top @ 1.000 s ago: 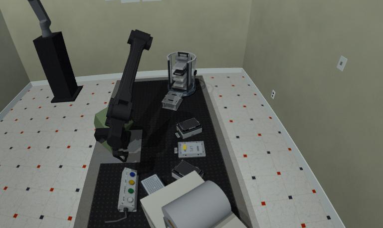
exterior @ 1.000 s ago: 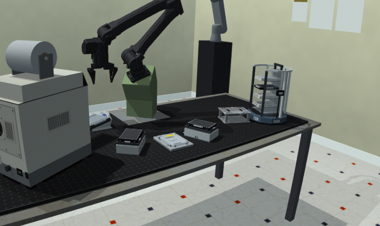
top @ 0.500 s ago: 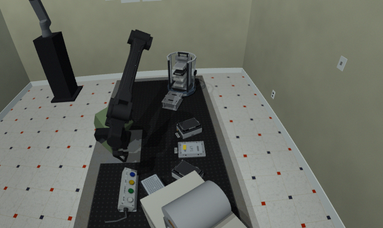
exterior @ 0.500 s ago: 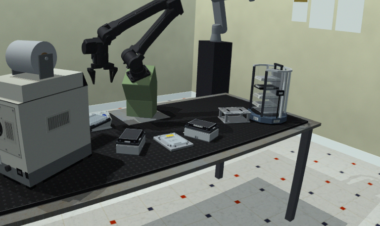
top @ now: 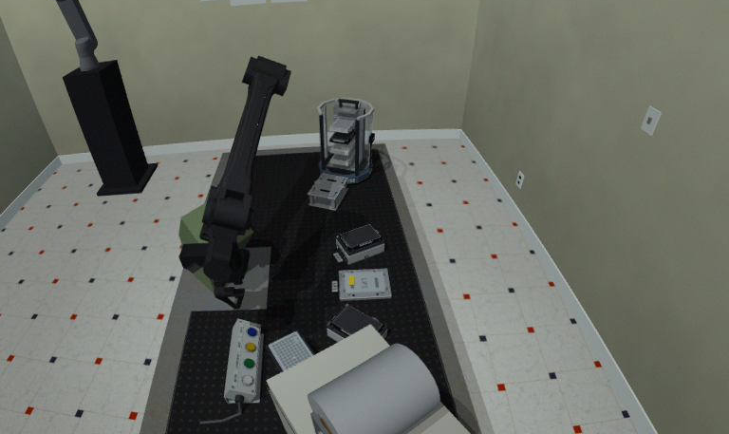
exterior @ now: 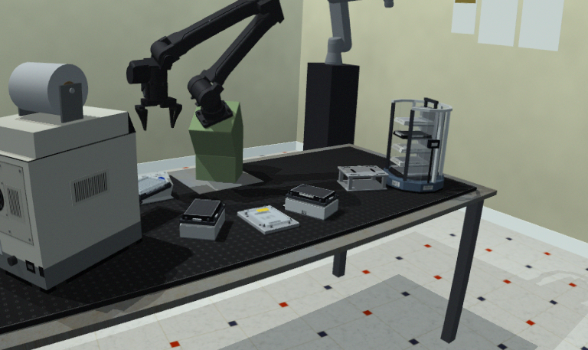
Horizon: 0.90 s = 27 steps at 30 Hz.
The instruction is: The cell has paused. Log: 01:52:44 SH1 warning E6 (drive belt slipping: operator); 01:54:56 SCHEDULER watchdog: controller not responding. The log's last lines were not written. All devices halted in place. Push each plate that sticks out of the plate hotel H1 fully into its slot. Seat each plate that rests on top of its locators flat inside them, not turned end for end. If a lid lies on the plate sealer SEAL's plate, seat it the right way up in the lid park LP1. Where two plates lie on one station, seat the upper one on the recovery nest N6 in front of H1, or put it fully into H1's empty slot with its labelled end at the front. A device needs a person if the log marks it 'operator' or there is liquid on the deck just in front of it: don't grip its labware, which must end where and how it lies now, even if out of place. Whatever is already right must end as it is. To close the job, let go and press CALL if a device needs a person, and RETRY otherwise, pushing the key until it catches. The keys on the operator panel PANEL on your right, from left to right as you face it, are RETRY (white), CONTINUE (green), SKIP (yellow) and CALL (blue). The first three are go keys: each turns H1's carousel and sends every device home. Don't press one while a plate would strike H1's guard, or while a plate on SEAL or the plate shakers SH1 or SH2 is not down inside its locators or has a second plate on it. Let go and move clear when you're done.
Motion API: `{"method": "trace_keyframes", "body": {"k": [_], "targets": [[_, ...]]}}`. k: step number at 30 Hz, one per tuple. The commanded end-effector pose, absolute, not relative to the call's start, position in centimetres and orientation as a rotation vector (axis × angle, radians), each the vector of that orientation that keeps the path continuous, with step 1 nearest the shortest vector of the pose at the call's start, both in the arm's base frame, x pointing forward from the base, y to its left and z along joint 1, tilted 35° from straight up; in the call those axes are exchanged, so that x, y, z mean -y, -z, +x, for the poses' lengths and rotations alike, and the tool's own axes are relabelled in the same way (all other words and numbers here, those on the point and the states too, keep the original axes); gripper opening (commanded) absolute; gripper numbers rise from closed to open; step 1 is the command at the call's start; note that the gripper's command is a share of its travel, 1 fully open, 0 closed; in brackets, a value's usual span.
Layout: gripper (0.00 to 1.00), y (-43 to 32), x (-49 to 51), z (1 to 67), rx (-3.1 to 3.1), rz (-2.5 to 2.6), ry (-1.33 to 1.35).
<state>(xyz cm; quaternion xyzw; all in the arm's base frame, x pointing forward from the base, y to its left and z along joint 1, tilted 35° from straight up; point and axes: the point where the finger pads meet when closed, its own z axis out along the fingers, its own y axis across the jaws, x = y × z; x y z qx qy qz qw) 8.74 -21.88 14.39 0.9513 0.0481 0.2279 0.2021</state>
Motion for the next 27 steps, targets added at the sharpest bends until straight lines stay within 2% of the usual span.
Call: {"method": "trace_keyframes", "body": {"k": [1, 27], "targets": [[1.0, -13.8, 21.4, 8.9, -0.118, 2.688, -0.645], [0.52, -4.7, 25.4, 13.9, -0.127, 2.674, -0.641]]}}
